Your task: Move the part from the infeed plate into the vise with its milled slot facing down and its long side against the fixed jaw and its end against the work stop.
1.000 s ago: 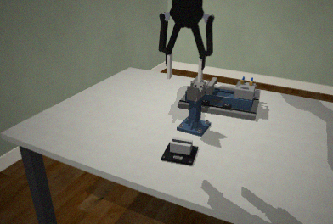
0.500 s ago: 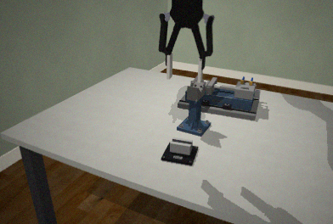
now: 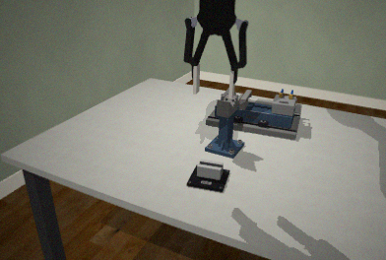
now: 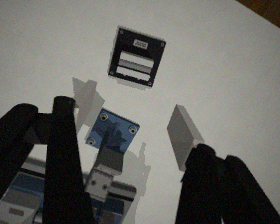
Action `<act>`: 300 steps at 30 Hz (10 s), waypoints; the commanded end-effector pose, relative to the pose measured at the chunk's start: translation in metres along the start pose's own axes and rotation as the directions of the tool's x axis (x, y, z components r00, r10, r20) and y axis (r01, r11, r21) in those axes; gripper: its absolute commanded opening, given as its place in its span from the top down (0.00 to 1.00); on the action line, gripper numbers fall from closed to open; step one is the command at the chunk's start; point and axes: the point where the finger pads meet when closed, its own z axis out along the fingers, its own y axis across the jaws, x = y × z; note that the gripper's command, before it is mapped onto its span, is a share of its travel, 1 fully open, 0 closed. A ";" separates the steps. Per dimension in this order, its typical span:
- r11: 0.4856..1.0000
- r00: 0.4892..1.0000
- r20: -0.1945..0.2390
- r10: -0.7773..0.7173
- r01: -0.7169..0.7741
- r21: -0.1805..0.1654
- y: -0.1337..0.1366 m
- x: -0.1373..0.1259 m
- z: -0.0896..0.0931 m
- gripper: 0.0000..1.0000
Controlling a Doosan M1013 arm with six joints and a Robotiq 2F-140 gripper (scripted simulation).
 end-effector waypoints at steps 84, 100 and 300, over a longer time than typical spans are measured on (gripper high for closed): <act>1.000 1.000 0.000 -0.008 0.008 0.003 0.000 0.003 0.173 0.49; 1.000 1.000 0.000 -0.008 0.008 0.003 0.000 0.003 0.192 0.49; 1.000 1.000 0.000 -0.008 0.008 0.003 0.002 0.003 -0.008 1.00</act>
